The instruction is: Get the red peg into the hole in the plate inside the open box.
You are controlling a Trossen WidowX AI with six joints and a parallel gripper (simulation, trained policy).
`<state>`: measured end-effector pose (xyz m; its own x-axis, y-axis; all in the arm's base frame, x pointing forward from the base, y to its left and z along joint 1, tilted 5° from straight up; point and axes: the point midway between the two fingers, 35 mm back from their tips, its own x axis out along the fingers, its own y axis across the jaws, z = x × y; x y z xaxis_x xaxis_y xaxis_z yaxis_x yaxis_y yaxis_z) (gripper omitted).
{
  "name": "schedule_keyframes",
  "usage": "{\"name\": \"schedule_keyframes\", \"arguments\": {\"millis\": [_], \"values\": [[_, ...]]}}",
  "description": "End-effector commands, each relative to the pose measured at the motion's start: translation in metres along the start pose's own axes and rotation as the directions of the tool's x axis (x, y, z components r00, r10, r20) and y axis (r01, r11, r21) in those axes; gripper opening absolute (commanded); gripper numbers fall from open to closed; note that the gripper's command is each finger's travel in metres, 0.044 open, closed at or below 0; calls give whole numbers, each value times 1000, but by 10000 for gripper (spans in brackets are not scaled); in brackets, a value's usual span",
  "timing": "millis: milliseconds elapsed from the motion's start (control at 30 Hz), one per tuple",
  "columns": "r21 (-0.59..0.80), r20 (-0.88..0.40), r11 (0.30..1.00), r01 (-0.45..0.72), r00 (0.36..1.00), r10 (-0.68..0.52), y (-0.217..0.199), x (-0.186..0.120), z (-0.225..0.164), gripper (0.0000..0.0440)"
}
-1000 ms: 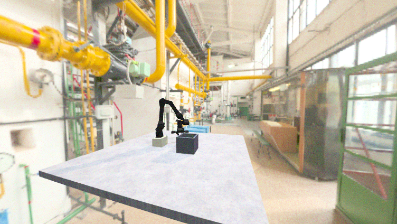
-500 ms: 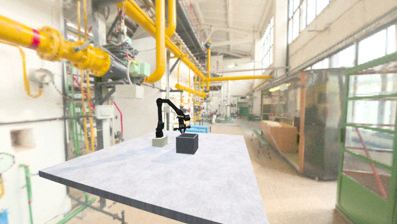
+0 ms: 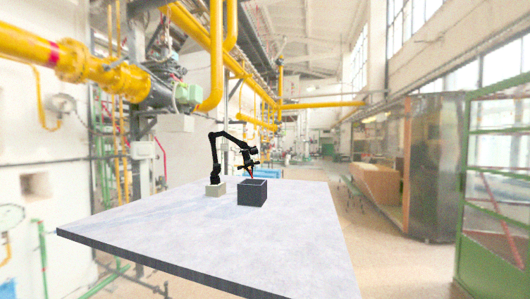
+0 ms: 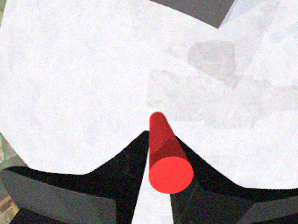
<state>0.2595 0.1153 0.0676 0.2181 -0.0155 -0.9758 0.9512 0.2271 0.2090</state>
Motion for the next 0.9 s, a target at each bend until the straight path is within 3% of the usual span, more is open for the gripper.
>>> {"name": "schedule_keyframes", "arguments": {"millis": [0, 367, 867], "values": [[4, 15, 1000, -23, 1000, 23, 10, -14, 13, 0], [26, 61, 999, -23, 998, 21, 25, -41, 55, 0], [85, 110, 996, 23, 993, -32, 23, -48, 112, 0]]}}
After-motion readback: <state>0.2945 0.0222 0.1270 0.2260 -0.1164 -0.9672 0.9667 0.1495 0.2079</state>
